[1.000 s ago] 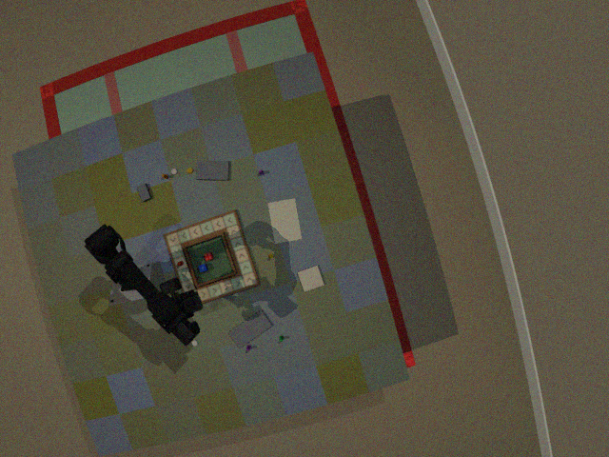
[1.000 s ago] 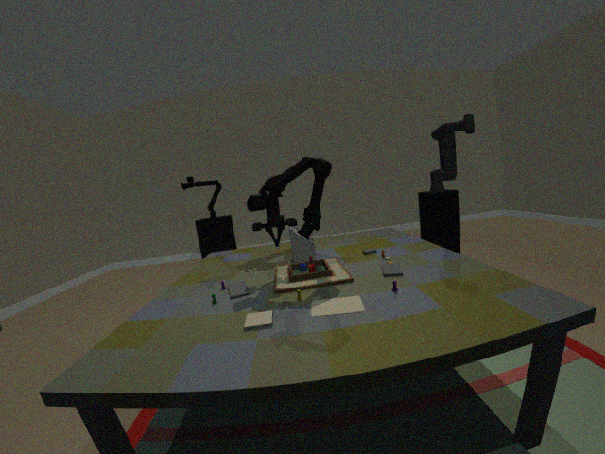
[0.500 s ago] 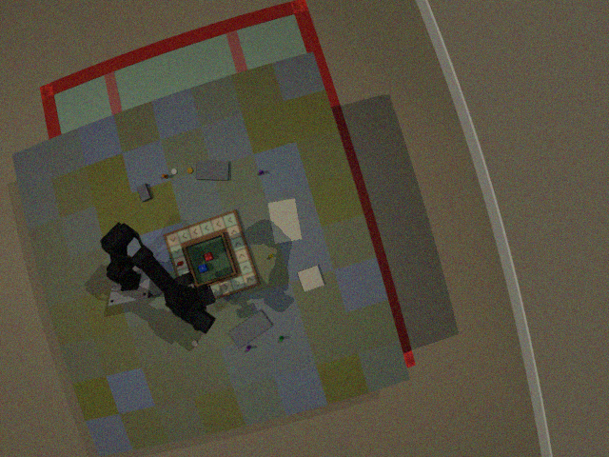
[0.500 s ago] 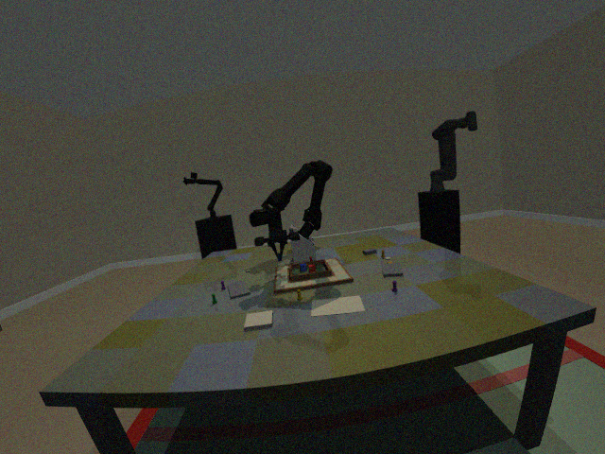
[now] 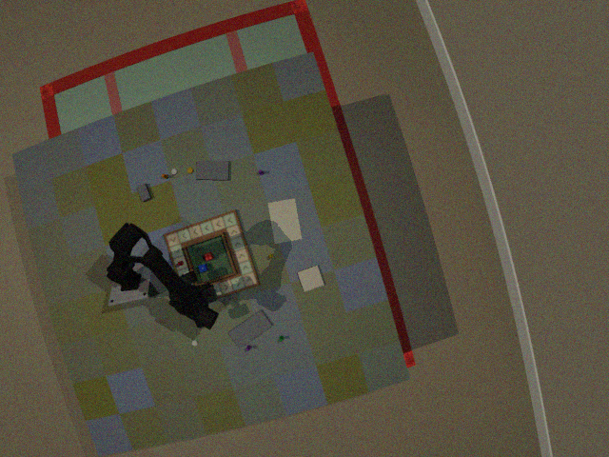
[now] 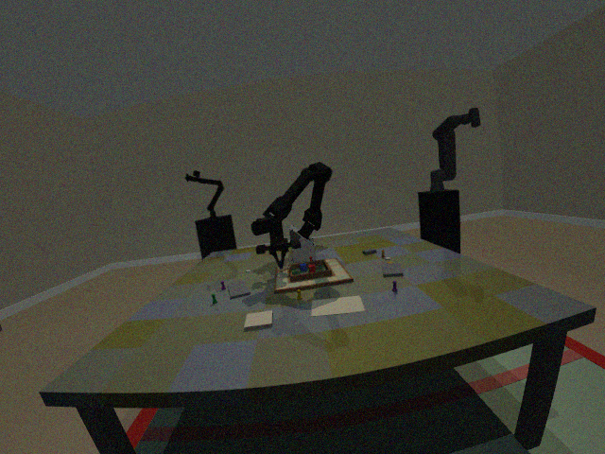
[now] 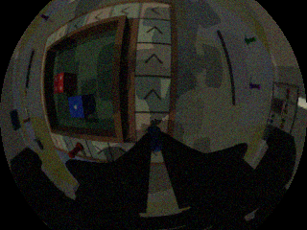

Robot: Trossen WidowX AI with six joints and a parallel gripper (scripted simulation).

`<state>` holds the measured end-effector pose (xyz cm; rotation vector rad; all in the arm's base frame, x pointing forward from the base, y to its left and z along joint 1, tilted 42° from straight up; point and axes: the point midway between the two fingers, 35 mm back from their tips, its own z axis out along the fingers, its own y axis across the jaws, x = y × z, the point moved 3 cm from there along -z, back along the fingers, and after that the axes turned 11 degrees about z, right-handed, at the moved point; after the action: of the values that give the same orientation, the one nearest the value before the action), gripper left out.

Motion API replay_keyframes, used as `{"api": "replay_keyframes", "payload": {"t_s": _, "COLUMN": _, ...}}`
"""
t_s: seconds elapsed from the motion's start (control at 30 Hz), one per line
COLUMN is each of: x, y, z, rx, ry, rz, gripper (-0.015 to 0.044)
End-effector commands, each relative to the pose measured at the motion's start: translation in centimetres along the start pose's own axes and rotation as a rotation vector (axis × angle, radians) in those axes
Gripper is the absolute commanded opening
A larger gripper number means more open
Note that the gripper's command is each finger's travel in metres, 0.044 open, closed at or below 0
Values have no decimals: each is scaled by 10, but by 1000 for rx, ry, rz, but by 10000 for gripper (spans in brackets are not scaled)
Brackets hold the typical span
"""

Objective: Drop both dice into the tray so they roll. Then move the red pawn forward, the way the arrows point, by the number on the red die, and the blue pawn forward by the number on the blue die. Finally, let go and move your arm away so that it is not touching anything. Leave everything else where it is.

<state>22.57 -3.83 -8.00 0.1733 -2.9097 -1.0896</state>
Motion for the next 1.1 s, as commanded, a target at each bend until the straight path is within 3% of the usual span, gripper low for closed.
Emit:
{"api": "replay_keyframes", "payload": {"t_s": 0.0, "x": 1, "y": 1, "z": 7, "rx": -9, "ry": 4, "rz": 6, "gripper": 0}}
{"api": "replay_keyframes", "payload": {"t_s": 0.2, "x": 2, "y": 1, "z": 16, "rx": -10, "ry": 4, "rz": 6, "gripper": 0}}
{"api": "replay_keyframes", "payload": {"t_s": 0.53, "x": -1, "y": 0, "z": 7, "rx": 1, "ry": -1, "rz": -2, "gripper": 263}}
{"api": "replay_keyframes", "payload": {"t_s": 0.67, "x": -1, "y": -1, "z": -37, "rx": -6, "ry": 4, "rz": 6, "gripper": 368}}
{"api": "replay_keyframes", "payload": {"t_s": 0.77, "x": -1, "y": -1, "z": -40, "rx": -7, "ry": 4, "rz": 6, "gripper": 440}}
{"api": "replay_keyframes", "payload": {"t_s": 1.07, "x": 21, "y": 58, "z": -91, "rx": -9, "ry": 7, "rz": 68, "gripper": 440}}
